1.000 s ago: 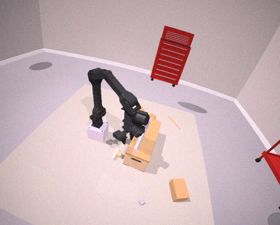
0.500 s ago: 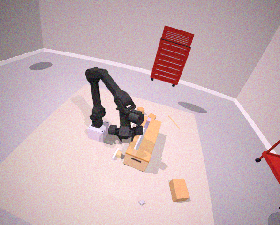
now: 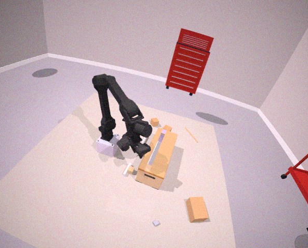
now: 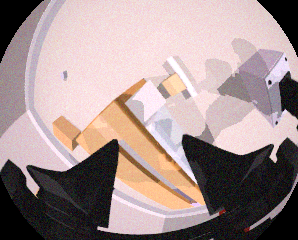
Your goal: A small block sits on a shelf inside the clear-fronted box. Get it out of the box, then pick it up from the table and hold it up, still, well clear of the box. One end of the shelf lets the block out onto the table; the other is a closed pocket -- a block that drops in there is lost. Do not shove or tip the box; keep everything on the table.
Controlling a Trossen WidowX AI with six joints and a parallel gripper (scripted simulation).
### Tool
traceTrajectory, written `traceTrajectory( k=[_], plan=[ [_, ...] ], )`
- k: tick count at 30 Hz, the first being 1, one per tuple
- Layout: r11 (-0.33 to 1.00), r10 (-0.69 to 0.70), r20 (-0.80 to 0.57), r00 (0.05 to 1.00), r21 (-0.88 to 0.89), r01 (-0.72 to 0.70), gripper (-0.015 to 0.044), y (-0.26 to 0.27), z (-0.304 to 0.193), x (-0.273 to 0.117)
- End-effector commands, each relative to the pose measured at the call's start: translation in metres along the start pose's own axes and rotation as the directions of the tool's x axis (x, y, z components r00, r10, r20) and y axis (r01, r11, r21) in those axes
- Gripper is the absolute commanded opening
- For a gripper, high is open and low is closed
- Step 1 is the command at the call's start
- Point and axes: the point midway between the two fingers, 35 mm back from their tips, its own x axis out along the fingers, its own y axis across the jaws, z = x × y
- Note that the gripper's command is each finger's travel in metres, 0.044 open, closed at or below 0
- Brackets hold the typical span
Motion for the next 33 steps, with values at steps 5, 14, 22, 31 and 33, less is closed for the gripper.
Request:
traceTrajectory(
  k=[5, 14, 22, 31, 33],
  plan=[
    [0.581, 0.04, -0.084, 0.996, 0.813, 0.045, 0.0285, -0.009, 0.009, -0.002],
    [0.581, 0.04, -0.084, 0.996, 0.813, 0.045, 0.0285, -0.009, 0.009, -0.002],
    [0.581, 0.04, -0.084, 0.996, 0.813, 0.045, 0.0285, -0.01, 0.01, 0.009],
    [0.581, 0.039, -0.084, 0.996, 0.813, 0.045, 0.0285, -0.036, 0.024, 0.088],
    [0.581, 0.039, -0.084, 0.996, 0.813, 0.045, 0.0285, -0.036, 0.024, 0.088]
  ],
)
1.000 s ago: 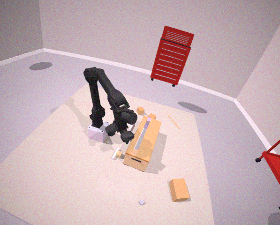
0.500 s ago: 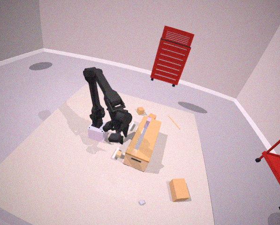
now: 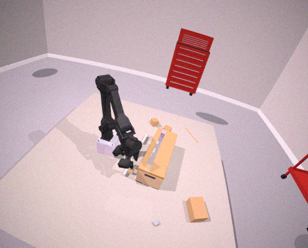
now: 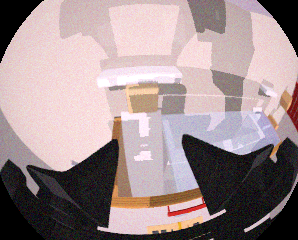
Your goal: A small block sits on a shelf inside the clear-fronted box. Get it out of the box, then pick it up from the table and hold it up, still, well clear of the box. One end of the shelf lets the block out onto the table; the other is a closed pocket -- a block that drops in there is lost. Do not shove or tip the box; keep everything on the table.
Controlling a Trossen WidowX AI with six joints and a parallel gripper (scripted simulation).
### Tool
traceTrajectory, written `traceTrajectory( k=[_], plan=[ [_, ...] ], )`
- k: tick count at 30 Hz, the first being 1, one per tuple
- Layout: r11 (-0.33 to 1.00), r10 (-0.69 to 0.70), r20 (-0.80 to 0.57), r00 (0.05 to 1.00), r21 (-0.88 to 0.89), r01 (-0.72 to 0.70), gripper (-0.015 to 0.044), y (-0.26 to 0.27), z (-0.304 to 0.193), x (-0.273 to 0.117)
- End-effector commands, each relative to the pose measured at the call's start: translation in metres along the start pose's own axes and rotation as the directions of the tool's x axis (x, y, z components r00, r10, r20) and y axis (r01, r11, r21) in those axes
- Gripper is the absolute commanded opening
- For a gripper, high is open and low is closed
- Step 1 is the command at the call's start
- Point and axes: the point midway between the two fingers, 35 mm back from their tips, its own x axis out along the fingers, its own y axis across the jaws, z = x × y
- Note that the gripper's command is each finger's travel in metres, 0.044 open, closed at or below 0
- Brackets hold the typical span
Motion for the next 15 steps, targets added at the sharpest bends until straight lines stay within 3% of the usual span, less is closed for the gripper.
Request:
traceTrajectory(
  k=[1, 15],
  plan=[
    [1.0, 0.002, -0.012, 1.0, 0.001, -0.002, 0.0285, 0.0, 0.002, 0.006],
    [1.0, 0.002, -0.012, 1.0, 0.0, -0.002, 0.0285, 0.002, 0.009, 0.027]
  ],
)
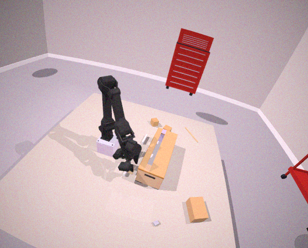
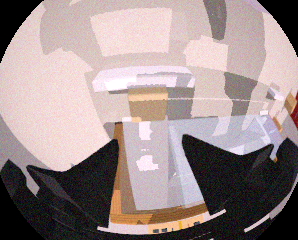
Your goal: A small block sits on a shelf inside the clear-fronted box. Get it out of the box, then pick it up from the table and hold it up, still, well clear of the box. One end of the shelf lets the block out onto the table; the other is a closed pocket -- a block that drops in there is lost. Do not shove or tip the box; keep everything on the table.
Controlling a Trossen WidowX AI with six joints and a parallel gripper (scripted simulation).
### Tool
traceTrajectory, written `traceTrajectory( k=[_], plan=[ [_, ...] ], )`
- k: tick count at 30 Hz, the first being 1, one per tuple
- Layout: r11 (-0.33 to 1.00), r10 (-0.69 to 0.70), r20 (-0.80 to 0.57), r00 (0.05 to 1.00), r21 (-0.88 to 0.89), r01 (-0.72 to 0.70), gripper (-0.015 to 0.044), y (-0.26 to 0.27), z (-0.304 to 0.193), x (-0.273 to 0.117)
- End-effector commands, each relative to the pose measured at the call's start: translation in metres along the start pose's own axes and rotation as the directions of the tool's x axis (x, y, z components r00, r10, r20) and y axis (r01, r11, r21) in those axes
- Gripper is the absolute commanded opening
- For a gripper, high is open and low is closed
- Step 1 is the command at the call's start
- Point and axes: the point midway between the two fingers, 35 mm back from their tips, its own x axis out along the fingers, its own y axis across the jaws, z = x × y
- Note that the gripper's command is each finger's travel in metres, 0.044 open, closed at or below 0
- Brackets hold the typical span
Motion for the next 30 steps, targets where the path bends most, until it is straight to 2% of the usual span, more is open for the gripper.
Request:
traceTrajectory(
  k=[1, 26, 30],
  plan=[
    [1.0, -0.006, 0.005, 1.0, -0.002, 0.006, 0.0285, -0.001, 0.005, 0.007],
    [1.0, -0.006, 0.006, 1.0, -0.002, 0.006, 0.0285, -0.001, 0.023, 0.04],
    [1.0, -0.006, 0.006, 1.0, -0.002, 0.006, 0.018, -0.001, 0.023, 0.04]
  ],
)
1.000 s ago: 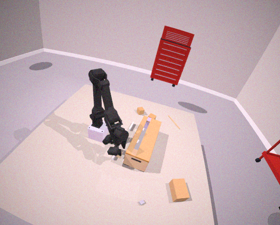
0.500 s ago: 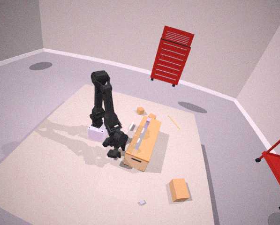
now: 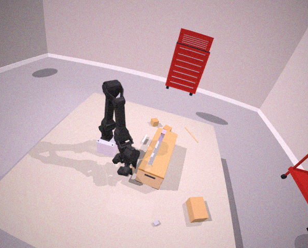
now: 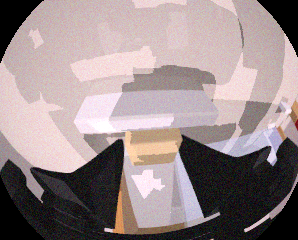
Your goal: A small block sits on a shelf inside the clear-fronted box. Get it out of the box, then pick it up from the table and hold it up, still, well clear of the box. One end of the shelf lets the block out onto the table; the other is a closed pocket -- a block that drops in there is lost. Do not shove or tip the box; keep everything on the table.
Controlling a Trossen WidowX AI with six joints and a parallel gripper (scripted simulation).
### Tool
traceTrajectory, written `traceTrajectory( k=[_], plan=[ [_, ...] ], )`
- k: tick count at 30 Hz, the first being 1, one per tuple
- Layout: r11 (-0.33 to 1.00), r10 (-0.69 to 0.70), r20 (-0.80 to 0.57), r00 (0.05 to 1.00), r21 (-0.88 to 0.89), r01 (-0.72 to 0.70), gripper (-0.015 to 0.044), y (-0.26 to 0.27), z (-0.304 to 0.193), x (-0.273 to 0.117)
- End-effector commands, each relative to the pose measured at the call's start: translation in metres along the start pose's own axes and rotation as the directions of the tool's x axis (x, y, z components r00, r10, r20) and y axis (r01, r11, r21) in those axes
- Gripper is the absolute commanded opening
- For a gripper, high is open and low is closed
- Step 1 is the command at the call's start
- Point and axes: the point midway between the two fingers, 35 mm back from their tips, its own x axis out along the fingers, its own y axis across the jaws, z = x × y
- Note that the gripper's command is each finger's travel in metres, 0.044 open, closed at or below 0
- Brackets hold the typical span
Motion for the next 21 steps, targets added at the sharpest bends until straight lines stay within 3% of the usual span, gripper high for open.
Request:
traceTrajectory(
  k=[1, 4, 7, 9, 21],
  plan=[
    [1.0, -0.004, 0.002, 1.0, -0.003, 0.004, 0.0154, -0.001, 0.002, 0.001],
    [1.0, -0.004, 0.002, 1.0, -0.003, 0.004, 0.0075, -0.001, 0.002, 0.001],
    [1.0, -0.004, 0.002, 1.0, -0.003, 0.004, 0.0055, -0.001, 0.002, 0.001],
    [1.0, -0.004, 0.002, 1.0, -0.003, 0.004, 0.0002, -0.001, 0.001, -0.001],
    [1.0, -0.002, 0.001, 1.0, -0.001, 0.002, 0.0, 0.001, -0.019, -0.037]
  ],
)
